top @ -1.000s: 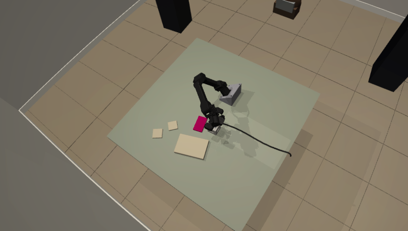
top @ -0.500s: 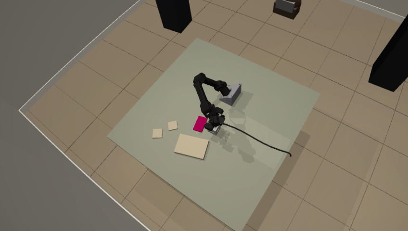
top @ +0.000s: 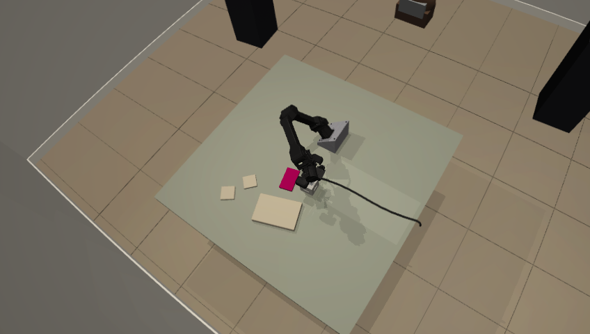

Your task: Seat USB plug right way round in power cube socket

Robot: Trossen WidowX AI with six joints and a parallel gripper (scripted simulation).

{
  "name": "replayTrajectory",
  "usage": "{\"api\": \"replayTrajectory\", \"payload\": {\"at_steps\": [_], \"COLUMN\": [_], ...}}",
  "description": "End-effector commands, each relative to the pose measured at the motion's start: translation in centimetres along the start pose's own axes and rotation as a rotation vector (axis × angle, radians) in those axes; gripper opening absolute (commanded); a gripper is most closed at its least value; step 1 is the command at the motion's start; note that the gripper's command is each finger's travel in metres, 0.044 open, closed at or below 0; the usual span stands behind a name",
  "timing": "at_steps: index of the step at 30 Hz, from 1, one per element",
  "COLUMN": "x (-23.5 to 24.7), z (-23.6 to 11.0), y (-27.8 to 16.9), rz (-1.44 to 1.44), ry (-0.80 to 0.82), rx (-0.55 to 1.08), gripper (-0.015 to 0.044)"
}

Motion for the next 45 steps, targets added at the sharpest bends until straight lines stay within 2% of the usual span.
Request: {"api": "replayTrajectory", "payload": {"at_steps": [1, 28, 45], "x": [0.0, 0.0, 0.0], "z": [-0.3, -1.8, -1.7], "y": [0.0, 0.0, 0.0], "rz": [0.005, 0.018, 0.432], "ry": [0.002, 0.001, 0.000], "rx": [-0.003, -0.002, -0.001], "gripper": [0.0000, 0.0000, 0.0000]}}
Point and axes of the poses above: the point midway between the two fingers, 35 mm back from their tips, its own z axis out along the fingers, its own x axis across the jaws, y = z × x, the point moved 2 cm from there along -z, back along the fingers, and after that the axes turned 7 degrees about z, right-handed, at the moved point
